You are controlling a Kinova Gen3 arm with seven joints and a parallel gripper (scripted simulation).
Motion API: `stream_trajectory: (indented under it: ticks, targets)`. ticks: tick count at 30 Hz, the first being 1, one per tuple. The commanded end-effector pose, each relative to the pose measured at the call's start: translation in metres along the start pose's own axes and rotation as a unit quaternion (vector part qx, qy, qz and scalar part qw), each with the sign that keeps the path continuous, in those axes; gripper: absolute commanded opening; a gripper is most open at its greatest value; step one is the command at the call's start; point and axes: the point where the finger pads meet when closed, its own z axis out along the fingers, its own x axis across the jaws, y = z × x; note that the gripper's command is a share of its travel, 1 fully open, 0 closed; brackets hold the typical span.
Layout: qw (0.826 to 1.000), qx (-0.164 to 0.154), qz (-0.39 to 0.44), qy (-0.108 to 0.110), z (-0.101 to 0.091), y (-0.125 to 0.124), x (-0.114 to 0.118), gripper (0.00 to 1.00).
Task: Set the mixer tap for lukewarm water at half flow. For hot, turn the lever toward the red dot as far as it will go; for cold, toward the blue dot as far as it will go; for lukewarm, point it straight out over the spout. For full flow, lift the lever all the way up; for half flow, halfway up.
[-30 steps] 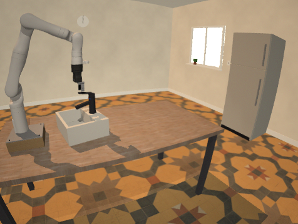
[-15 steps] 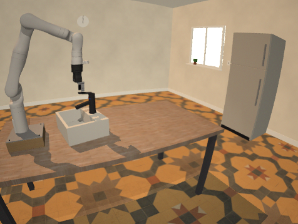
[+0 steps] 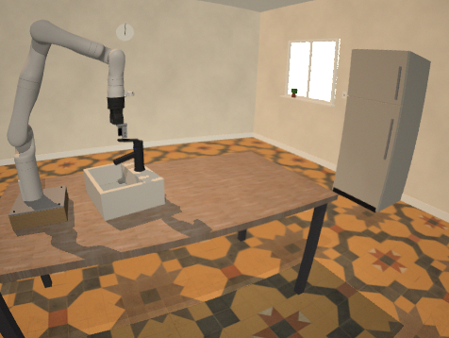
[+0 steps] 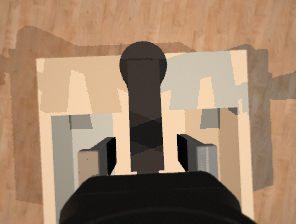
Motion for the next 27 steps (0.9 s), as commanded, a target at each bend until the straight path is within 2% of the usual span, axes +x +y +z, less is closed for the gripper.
stream_trajectory:
  ticks: [1,27]
  targets:
    - [1.000,0.001,0.000,0.000,-0.0008,-0.0004,0.0001,1.00]
    - [1.000,0.001,0.000,0.000,0.0053,-0.0004,0.0001,1.00]
